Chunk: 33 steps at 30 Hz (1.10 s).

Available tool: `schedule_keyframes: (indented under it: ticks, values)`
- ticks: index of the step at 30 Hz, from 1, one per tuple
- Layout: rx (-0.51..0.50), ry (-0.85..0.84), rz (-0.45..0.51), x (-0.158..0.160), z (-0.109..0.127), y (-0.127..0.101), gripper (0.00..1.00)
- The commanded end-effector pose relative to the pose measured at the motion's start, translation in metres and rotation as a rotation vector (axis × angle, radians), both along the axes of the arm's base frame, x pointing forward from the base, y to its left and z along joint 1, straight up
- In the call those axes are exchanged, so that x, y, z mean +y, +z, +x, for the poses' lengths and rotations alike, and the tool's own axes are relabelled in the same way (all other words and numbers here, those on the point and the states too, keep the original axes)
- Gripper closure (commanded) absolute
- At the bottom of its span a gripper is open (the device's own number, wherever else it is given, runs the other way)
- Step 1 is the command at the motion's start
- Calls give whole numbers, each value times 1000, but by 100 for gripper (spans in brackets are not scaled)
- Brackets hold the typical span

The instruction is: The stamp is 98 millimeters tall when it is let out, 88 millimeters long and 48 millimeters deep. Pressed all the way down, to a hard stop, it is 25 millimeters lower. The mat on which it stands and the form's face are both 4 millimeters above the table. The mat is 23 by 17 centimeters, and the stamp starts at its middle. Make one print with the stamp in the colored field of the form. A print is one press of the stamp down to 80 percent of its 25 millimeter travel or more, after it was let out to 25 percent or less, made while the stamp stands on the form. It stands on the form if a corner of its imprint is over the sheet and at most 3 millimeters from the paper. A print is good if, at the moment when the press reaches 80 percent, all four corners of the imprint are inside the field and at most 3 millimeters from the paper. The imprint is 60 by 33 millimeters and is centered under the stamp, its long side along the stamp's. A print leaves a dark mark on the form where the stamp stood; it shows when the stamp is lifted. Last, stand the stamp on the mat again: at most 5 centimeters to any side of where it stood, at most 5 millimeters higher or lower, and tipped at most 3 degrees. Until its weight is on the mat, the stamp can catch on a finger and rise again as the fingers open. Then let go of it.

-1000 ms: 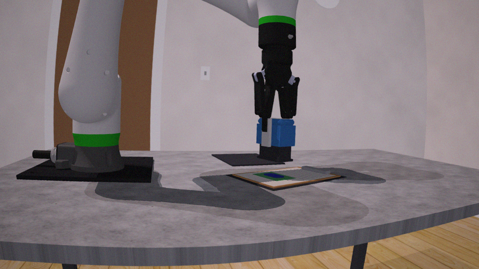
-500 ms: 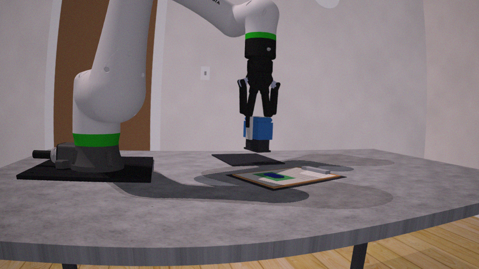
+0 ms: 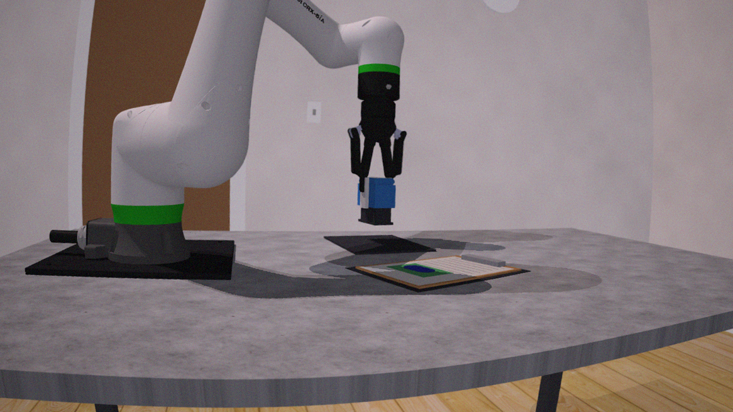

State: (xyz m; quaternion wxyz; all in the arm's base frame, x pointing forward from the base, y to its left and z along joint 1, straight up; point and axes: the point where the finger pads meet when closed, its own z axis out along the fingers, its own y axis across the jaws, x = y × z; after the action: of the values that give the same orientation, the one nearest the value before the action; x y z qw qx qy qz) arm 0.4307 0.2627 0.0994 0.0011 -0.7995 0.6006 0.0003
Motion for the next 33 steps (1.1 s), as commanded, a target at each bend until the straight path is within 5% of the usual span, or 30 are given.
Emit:
schedule_keyframes:
  ticks: [1,33]
  values:
    - [0,0,0,5,1,0,82]
    - [0,0,0,-22,-1,-3,82]
